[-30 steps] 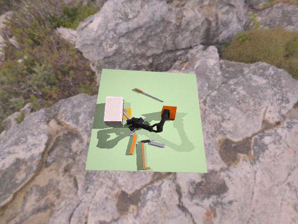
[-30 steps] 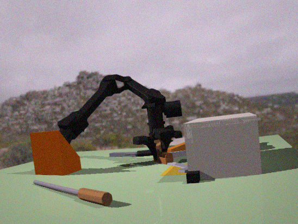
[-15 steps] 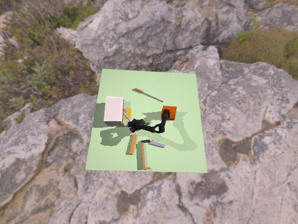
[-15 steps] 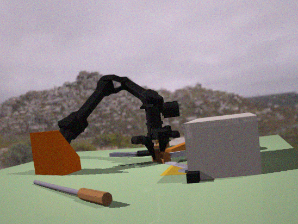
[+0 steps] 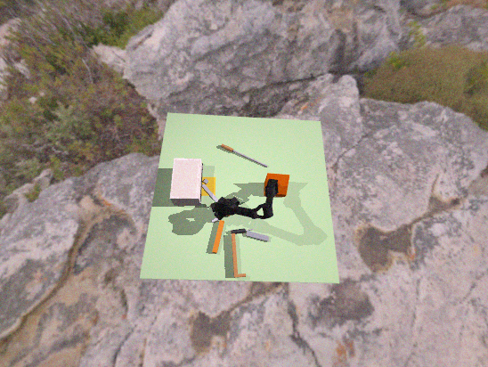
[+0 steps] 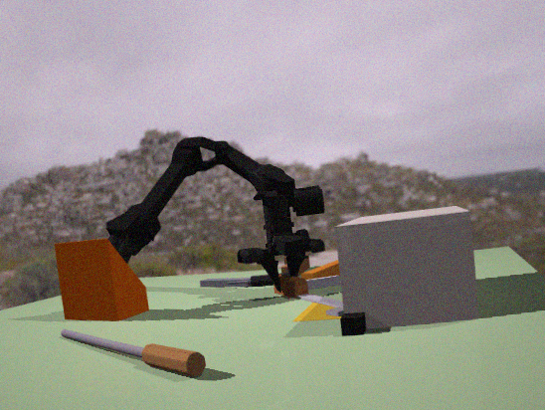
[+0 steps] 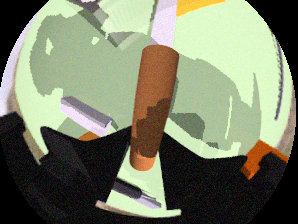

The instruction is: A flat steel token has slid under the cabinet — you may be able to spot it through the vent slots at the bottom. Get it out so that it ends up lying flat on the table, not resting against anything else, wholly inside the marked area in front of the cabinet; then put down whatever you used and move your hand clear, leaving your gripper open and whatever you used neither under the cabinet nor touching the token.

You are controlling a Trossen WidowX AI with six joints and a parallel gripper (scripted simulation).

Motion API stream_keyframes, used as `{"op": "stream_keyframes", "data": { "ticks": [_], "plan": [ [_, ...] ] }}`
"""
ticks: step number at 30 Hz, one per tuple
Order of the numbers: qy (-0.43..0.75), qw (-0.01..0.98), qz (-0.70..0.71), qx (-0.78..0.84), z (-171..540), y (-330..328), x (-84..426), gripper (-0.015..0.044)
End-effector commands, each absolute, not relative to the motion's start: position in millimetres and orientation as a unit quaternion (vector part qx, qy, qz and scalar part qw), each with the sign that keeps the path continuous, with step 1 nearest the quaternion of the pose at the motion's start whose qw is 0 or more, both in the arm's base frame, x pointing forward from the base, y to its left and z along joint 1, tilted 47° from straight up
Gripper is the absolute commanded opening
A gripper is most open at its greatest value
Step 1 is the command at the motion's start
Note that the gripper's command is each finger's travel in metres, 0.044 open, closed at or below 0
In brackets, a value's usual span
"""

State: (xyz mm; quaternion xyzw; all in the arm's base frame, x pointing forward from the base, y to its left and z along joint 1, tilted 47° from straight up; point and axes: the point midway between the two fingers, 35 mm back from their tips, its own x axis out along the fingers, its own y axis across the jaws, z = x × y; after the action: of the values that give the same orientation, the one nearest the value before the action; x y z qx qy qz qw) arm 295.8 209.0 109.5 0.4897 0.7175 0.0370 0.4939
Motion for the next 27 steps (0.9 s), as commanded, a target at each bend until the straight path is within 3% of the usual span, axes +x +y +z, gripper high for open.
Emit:
{"op": "stream_keyframes", "data": {
  "ticks": [1,27],
  "plan": [
    [0.718,0.495,0.034,0.488,112.6,213.1,289.3,0.0000],
    [0.718,0.494,0.033,0.489,131.0,201.6,281.6,0.0000]
  ]
}}
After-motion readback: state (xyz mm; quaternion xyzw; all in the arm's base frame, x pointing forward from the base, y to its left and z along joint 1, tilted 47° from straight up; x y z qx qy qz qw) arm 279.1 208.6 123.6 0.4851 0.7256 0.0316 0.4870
